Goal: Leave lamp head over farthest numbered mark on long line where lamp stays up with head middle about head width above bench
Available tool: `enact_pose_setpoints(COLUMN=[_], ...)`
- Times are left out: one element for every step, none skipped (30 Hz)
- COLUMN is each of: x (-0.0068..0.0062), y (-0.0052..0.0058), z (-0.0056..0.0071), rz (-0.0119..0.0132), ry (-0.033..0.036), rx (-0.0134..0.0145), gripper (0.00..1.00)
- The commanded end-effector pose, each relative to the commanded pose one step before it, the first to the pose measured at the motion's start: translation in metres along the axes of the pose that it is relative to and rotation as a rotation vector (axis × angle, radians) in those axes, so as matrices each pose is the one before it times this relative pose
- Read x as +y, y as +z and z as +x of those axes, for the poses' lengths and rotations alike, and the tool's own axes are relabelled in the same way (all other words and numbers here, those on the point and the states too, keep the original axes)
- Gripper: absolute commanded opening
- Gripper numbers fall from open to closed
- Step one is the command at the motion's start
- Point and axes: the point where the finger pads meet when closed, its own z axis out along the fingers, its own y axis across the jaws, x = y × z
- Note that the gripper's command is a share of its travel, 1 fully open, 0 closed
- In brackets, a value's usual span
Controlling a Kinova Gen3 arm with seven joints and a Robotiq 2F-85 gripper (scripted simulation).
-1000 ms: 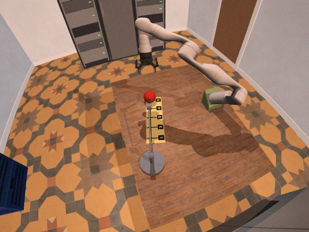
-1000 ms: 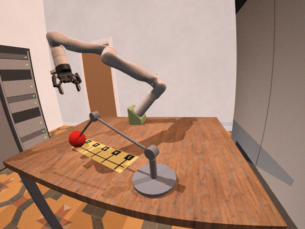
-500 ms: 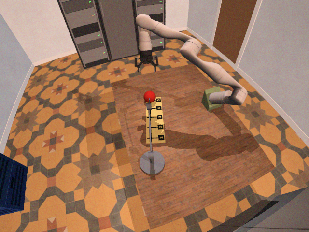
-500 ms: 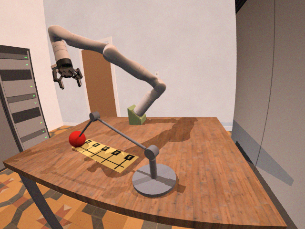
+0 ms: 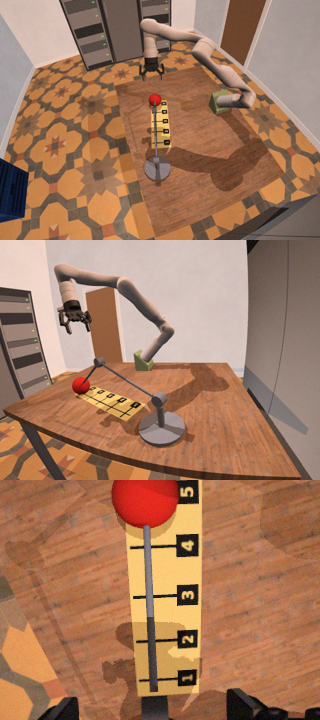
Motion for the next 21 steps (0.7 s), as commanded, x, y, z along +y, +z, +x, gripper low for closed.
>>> enact_pose_setpoints(x=[0.00041,-0.00005,-0.00004,-0.00004,-0.00004,-0.00004,-0.00004,-0.00004,-0.00004,-0.00004,0.0,0.0,-0.00004,-0.00004,-0.00004,-0.00004,-0.00004,-0.00003,-0.00003,-0.00003,-0.00003], y=[0.00088,0.00152,0.00152,0.00152,0.00152,0.00153,0.00153,0.00153,0.00153,0.00154,0.0,0.0,0.00125,0.00125,0.00125,0.00125,0.00125,0.00125,0.00126,0.00126,0.00126], z=[-0.01715,-0.00304,-0.00304,-0.00304,-0.00303,-0.00303,-0.00303,-0.00303,-0.00303,-0.00303,0.0,0.0,-0.0036,-0.0036,-0.0036,-0.0036,-0.0036,-0.0036,-0.0036,-0.0036,-0.0036], rz=[0.00093,-0.00075,-0.00075,-0.00075,-0.00075,-0.00075,-0.00075,-0.00075,-0.00075,-0.00075,0.0,0.0,0.00007,0.00007,0.00007,0.00007,0.00007,0.00007,0.00007,0.00007,0.00007], ry=[-0.00893,0.00073,0.00073,0.00073,0.00073,0.00073,0.00073,0.00073,0.00073,0.00073,0.0,0.0,0.00042,0.00042,0.00042,0.00042,0.00042,0.00042,0.00042,0.00042,0.00042], rx=[0.00566,-0.00075,-0.00075,-0.00075,-0.00075,-0.00075,-0.00075,-0.00075,-0.00075,-0.00075,0.0,0.0,-0.0003,-0.0003,-0.0003,-0.0003,-0.0003,-0.0003,-0.0003,-0.0003,-0.0003], gripper=[1.0,1.0,1.0,1.0,1.0,1.0,1.0,1.0,1.0,1.0,1.0,1.0,1.0,1.0,1.0,1.0,1.0,1.0,1.0,1.0,1.0])
